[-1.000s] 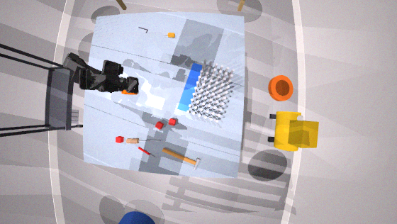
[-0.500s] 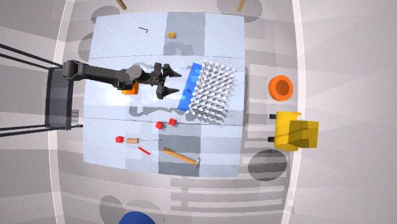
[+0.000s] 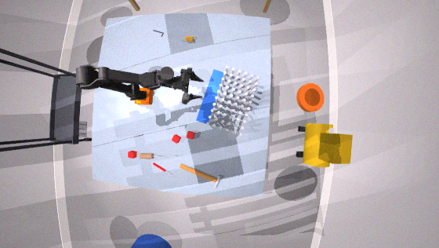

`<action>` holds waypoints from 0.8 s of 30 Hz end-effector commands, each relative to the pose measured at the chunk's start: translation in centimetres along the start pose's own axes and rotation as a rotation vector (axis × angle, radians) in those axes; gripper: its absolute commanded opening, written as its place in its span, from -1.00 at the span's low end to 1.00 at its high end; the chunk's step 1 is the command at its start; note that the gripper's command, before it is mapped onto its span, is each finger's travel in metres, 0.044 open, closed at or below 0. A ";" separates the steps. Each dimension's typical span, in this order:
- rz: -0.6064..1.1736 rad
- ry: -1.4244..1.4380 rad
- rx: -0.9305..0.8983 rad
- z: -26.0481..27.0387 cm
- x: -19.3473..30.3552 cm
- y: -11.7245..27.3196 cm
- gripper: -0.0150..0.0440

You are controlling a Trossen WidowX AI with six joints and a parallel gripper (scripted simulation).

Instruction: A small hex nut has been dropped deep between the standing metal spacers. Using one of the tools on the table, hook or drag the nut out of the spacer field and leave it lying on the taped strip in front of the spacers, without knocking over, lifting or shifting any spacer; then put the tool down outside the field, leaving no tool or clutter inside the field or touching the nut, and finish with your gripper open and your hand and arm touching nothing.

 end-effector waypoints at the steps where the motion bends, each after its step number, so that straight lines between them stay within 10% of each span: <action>1: 0.002 -0.006 0.003 0.0 0.1 0.0 1.00; 24: 0.007 -0.016 0.007 -0.2 0.1 -0.1 1.00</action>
Point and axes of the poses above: the point midway between the two fingers, 35 mm back from their tips, its own y axis back along the fingers, its own z axis across the jaws, x = y × z, the point moved 4 cm from there along y, back along the fingers, and after that the axes turned 1 degree about y, right-handed, at the moved point
